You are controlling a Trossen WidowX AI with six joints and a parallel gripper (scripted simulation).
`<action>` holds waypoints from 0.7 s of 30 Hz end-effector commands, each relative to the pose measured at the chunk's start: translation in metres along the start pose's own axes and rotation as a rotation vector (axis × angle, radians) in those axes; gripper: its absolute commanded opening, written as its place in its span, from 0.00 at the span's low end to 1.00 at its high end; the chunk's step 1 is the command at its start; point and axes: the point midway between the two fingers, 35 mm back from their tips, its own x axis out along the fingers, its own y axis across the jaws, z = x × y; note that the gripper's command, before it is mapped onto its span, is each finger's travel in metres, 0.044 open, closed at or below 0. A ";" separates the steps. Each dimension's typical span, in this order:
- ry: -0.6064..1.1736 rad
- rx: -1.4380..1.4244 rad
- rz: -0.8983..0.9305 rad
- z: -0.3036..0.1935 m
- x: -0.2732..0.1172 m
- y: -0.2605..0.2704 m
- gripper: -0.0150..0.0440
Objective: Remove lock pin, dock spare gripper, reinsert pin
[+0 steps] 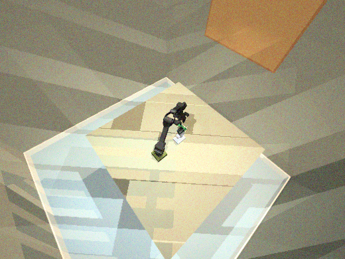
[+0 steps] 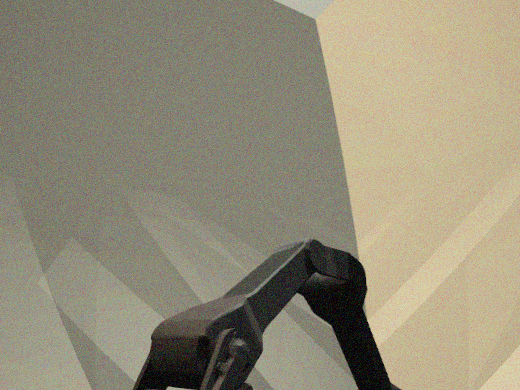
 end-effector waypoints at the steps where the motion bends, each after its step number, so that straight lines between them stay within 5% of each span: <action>1: -0.001 -0.007 0.009 0.002 0.010 0.002 0.56; 21: -0.001 -0.007 0.009 0.008 0.034 0.003 0.56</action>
